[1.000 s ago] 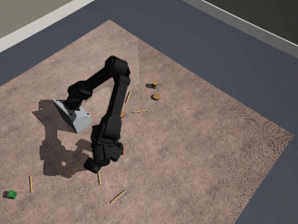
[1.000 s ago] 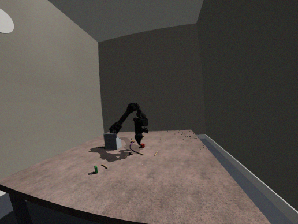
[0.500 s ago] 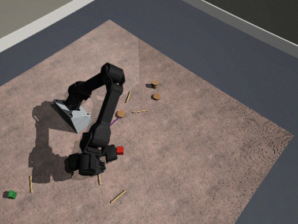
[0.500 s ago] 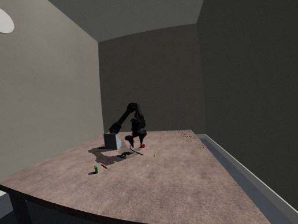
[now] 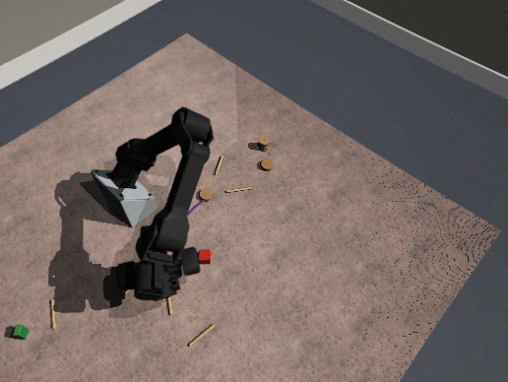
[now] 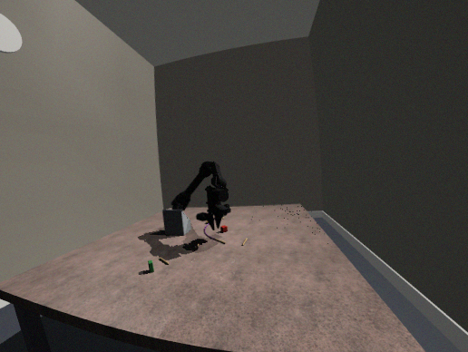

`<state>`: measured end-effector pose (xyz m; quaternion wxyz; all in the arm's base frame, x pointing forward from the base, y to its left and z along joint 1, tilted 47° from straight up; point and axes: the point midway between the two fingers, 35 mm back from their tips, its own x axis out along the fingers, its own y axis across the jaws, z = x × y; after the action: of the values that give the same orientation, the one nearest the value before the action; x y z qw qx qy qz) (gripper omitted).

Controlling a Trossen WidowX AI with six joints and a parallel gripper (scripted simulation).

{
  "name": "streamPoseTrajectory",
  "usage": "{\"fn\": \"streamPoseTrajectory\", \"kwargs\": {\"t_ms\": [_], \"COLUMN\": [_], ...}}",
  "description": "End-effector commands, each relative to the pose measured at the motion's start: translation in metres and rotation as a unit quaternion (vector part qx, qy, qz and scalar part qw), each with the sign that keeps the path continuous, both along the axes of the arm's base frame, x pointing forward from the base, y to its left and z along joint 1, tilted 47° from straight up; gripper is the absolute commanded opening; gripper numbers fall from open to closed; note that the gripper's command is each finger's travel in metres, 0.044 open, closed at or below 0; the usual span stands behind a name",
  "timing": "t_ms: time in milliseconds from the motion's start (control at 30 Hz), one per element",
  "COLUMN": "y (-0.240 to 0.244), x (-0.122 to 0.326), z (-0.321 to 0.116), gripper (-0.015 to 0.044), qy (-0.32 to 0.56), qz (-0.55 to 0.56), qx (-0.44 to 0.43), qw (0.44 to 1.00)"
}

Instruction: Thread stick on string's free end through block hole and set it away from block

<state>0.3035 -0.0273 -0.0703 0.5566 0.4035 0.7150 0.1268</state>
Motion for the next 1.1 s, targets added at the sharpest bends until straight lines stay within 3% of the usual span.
{"fn": "streamPoseTrajectory", "kwargs": {"t_ms": [0, 1067], "y": [-0.001, 0.033], "x": [-0.001, -0.002], "z": [0.0, -0.033], "gripper": [0.0124, 0.0124], "qy": [0.003, 0.003], "qz": [0.0, -0.001], "qx": [-0.002, -0.001], "qw": [1.0, 1.0]}}
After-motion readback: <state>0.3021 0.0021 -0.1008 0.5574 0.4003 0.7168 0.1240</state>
